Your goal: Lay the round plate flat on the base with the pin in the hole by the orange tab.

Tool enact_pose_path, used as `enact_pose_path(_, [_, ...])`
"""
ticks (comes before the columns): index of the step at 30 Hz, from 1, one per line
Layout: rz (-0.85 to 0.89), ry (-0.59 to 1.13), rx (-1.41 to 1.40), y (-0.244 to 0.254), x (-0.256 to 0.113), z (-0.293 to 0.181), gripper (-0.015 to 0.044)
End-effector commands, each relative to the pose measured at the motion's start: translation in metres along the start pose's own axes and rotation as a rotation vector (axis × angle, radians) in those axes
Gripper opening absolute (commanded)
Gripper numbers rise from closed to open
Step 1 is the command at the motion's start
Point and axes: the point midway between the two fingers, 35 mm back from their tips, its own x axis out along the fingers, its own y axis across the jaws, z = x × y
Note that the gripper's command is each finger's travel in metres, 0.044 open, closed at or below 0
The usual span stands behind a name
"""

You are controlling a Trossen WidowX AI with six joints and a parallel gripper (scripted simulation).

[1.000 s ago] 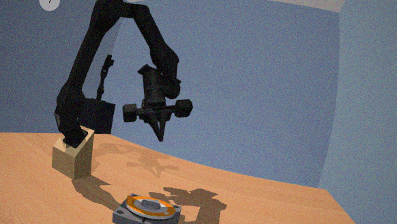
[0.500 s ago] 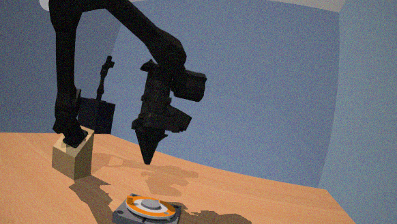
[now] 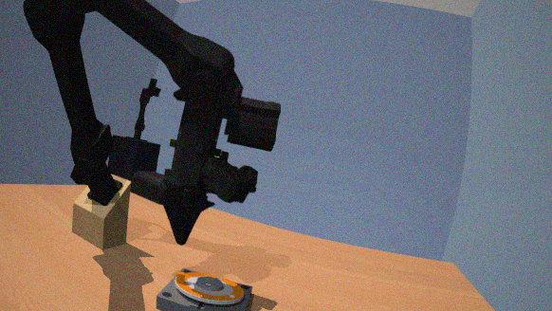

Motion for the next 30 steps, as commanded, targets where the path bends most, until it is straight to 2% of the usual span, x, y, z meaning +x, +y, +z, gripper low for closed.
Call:
enact_pose_path(1, [0.007, 0.002, 0.016, 0.000, 0.006, -0.001, 0.0000])
enact_pose_path(10, [0.005, 0.002, 0.016, -0.002, 0.047, -0.001, 0.0000])
enact_pose_path(30, [0.004, 0.001, 0.017, -0.019, 0.049, 0.012, 0.0000])
